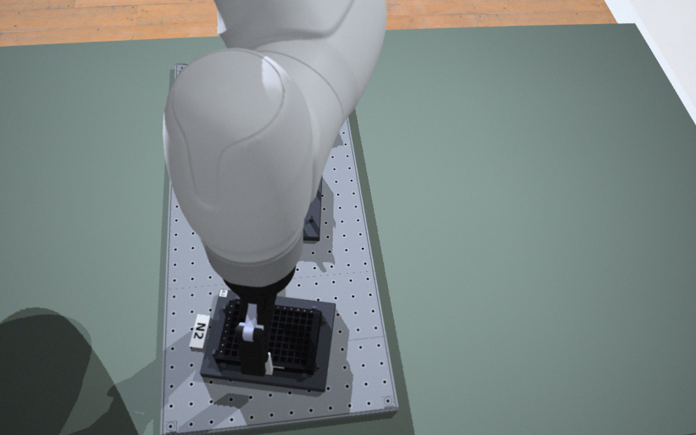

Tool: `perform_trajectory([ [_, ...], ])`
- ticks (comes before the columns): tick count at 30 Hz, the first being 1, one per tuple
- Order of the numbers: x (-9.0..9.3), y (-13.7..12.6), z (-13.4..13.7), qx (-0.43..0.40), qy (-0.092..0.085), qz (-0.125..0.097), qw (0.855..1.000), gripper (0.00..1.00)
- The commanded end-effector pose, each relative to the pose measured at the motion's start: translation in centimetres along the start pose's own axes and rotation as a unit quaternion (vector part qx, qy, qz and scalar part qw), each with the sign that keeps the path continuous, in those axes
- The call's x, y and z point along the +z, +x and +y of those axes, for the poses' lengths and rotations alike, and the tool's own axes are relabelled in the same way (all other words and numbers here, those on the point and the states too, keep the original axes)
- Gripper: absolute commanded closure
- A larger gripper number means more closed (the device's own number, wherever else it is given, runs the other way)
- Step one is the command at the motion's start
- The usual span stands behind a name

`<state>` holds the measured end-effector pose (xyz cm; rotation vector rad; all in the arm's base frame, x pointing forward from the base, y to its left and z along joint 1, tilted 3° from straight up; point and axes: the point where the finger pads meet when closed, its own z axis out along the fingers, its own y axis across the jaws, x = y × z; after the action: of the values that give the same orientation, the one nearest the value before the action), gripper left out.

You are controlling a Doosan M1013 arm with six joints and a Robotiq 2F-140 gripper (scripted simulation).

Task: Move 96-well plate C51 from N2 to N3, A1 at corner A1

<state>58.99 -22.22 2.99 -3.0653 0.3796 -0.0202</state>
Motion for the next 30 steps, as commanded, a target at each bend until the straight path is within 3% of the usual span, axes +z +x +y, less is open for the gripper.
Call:
perform_trajectory([
  [1,-0.01,0.0,0.0,0.0,0.0,0.0,1.0,0.34],
  [13,-0.01,0.0,0.0,0.0,0.0,0.0,1.0,0.34],
  [14,-0.01,0.0,0.0,0.0,0.0,0.0,1.0,0.41],
  [30,-0.01,0.0,0.0,0.0,0.0,0.0,1.0,0.41],
])
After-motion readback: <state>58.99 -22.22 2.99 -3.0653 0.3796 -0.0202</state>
